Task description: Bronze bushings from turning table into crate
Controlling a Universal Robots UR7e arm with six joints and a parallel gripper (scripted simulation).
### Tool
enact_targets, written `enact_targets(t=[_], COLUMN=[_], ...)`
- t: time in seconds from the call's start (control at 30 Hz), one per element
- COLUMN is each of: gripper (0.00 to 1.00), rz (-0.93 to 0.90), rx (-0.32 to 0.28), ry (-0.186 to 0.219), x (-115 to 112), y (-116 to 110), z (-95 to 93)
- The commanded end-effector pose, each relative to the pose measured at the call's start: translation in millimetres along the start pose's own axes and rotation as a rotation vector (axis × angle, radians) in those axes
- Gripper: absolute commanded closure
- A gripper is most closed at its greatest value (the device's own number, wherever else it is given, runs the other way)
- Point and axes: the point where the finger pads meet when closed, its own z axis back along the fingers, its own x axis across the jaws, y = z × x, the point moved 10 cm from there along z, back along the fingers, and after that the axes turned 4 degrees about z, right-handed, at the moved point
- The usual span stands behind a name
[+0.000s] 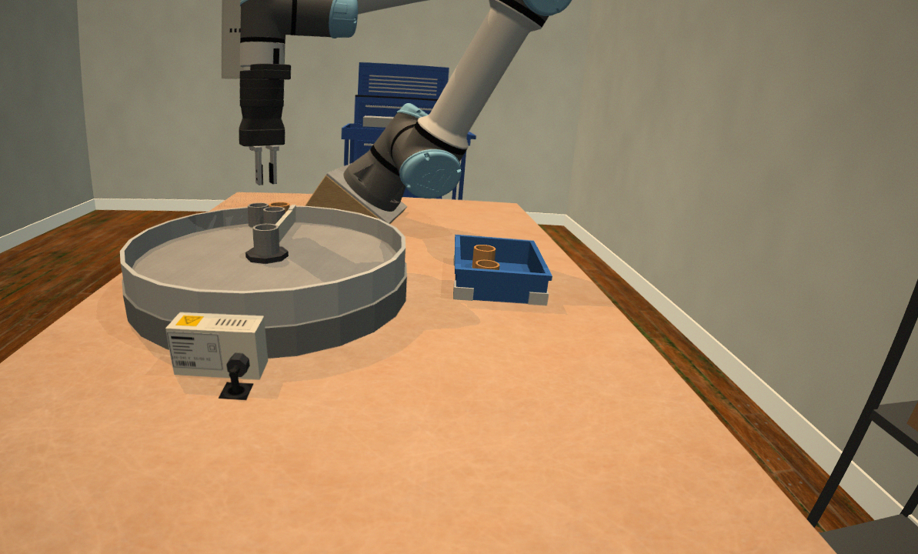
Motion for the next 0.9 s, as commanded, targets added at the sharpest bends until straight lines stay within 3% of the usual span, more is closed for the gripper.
enact_targets(t=[0.0, 0.4, 0.57, 0.87], gripper=[0.55, 0.55, 0.55, 0.55], rz=[0.0, 0.0, 0.0, 0.0], rx=[0.0, 0.0, 0.0, 0.0], ry=[0.0, 0.0, 0.001, 0.001], x=[0, 0, 0, 0], y=[0, 0, -1, -1], z=[-11.0, -11.0, -25.7, -25.7])
